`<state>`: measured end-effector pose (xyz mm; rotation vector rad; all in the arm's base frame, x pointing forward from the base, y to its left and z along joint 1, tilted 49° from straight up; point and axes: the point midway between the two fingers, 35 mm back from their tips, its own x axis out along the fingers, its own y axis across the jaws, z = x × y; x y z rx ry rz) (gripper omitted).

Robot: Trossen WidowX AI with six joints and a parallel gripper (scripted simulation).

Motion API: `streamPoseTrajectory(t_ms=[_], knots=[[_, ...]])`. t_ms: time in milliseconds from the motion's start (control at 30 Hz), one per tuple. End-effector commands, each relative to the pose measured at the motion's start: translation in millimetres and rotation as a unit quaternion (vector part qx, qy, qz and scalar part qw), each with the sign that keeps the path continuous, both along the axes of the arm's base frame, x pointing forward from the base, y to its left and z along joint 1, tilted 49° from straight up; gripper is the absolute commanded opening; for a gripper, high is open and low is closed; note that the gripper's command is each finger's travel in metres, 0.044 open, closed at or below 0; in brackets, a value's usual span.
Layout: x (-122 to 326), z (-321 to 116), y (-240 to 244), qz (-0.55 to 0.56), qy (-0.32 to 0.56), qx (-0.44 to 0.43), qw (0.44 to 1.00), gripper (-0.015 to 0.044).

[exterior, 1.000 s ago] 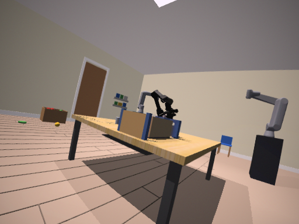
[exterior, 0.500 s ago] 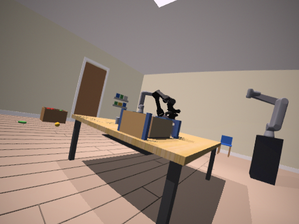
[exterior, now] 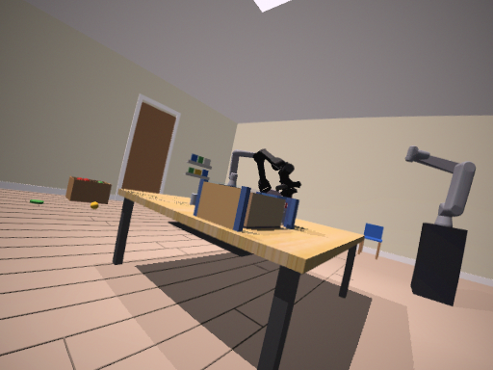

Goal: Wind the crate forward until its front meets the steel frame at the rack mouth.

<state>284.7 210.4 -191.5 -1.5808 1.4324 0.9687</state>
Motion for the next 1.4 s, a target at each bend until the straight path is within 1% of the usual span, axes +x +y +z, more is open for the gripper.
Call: streamPoseTrajectory(t_ms=[0,1367], knots=[[-9.6,-11.9,10.1,0.001,0.009,0.010,1.000,0.0000],[-54.2,-43.7,36.5,0.001,0.010,0.012,1.000,0.0000]])
